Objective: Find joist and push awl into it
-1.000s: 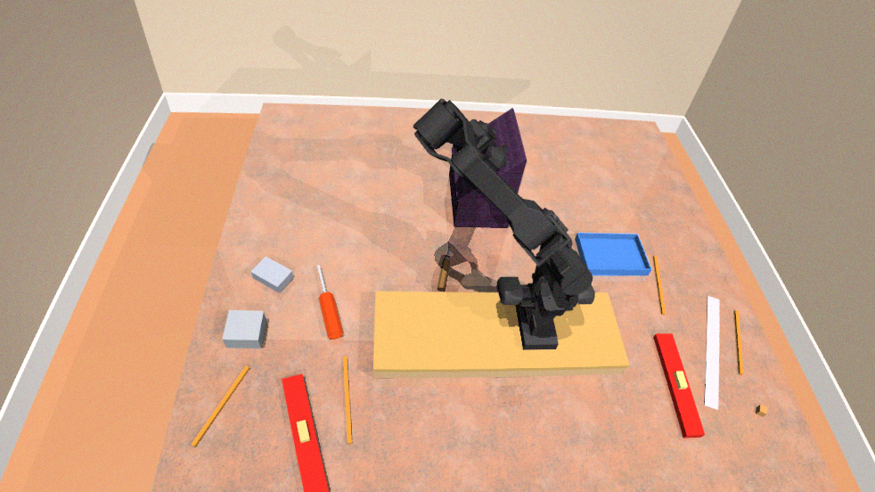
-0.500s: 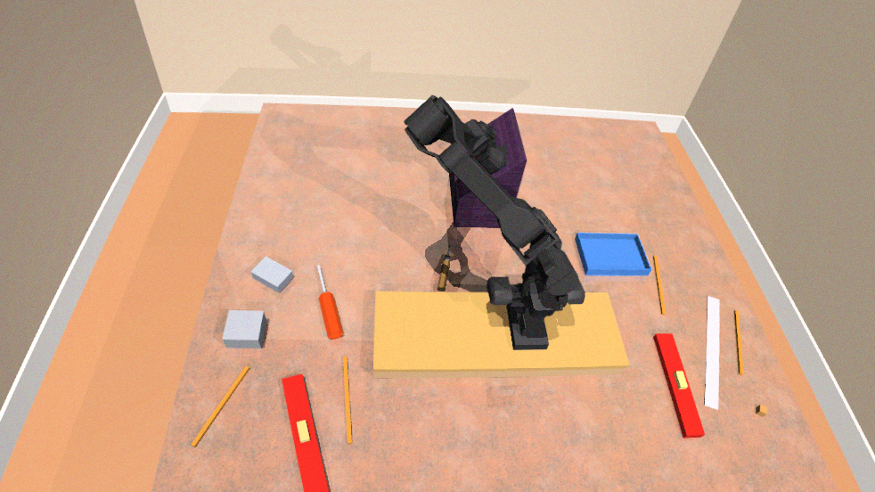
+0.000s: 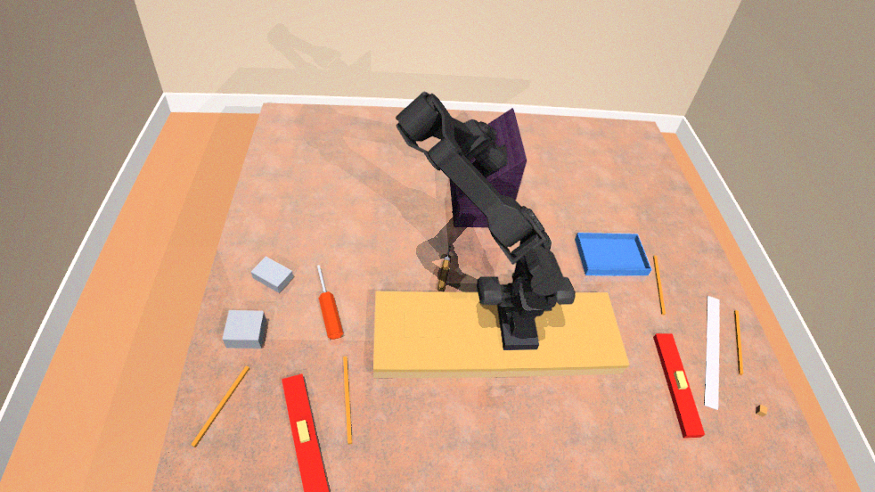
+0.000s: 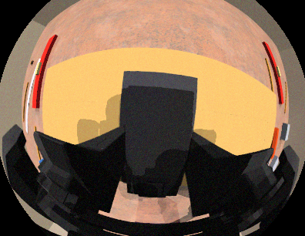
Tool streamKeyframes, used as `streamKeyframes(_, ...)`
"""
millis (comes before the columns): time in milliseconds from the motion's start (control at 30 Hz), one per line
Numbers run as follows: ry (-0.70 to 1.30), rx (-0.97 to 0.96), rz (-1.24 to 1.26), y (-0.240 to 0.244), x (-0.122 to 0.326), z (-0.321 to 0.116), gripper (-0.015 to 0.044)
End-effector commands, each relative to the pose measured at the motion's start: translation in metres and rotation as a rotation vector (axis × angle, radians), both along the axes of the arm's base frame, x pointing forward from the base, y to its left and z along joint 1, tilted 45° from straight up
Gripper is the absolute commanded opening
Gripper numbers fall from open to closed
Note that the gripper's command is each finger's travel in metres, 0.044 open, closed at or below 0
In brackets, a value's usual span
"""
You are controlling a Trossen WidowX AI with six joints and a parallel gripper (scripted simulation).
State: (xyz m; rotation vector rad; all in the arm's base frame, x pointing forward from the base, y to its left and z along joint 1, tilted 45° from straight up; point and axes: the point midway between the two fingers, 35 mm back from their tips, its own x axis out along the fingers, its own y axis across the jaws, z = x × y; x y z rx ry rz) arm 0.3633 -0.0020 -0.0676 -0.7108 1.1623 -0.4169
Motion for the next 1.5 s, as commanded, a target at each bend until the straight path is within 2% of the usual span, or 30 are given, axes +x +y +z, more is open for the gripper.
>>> streamKeyframes(0, -0.001, -0.006, -0.003, -0.006, 0.0, 0.004, 0.0)
streamKeyframes(1467, -0.001, -0.009, -0.003, -0.048, 0.003, 0.046, 0.0)
